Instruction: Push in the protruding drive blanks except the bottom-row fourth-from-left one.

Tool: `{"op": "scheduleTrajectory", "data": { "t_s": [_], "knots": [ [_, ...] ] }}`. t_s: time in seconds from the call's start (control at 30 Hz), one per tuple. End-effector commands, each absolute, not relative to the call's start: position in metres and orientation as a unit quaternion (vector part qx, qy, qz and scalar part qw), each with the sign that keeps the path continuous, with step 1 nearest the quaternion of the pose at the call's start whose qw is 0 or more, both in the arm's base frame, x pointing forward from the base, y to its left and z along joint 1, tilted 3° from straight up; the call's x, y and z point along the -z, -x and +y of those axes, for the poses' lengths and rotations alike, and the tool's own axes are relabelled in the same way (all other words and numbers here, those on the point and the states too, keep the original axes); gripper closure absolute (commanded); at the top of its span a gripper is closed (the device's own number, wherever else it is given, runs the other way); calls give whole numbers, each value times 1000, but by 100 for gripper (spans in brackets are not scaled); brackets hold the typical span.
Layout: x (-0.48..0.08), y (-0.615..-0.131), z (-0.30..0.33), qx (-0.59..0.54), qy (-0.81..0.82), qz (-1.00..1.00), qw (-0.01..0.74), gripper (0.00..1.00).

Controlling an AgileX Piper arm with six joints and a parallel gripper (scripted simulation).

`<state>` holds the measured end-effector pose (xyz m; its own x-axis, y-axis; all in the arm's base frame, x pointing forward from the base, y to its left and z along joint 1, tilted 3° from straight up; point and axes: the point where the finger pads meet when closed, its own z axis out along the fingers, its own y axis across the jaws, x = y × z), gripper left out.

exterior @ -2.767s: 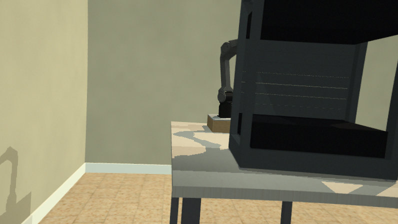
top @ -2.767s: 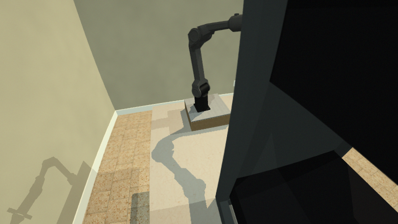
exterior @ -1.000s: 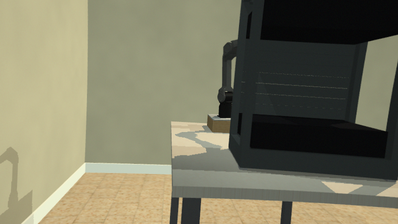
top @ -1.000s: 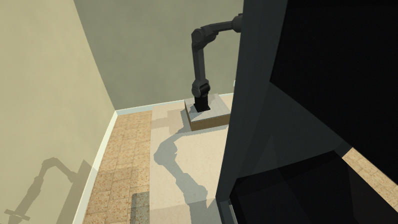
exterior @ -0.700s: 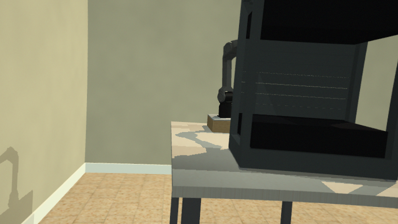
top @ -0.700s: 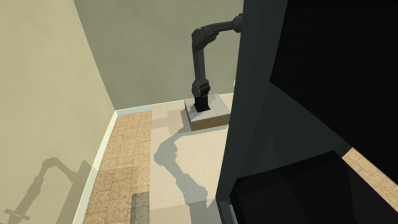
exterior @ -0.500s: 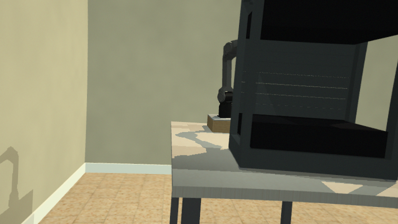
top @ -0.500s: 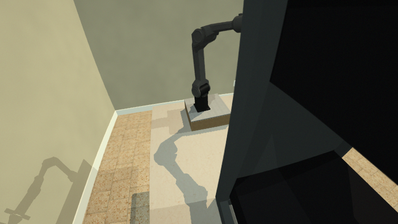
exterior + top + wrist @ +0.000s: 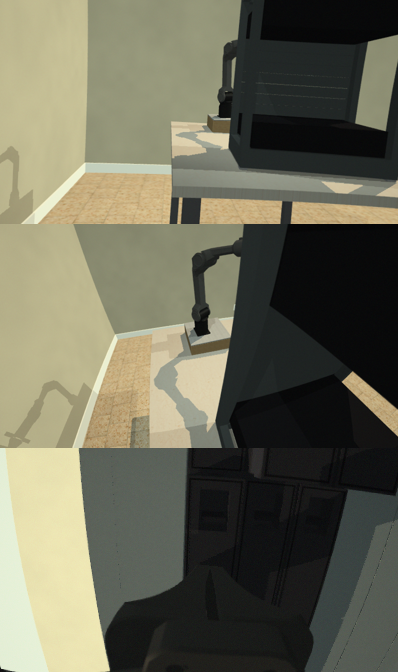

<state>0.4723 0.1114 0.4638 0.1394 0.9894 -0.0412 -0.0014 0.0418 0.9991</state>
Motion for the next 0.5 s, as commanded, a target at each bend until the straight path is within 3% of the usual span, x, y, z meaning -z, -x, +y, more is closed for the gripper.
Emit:
{"op": "scheduleTrajectory", "data": {
  "t_s": [0.0,0.47],
  "knots": [
    [-464,-475,111,-454,-522,473,546,100],
    [-463,-477,110,-454,-522,473,546,100]
  ]
}}
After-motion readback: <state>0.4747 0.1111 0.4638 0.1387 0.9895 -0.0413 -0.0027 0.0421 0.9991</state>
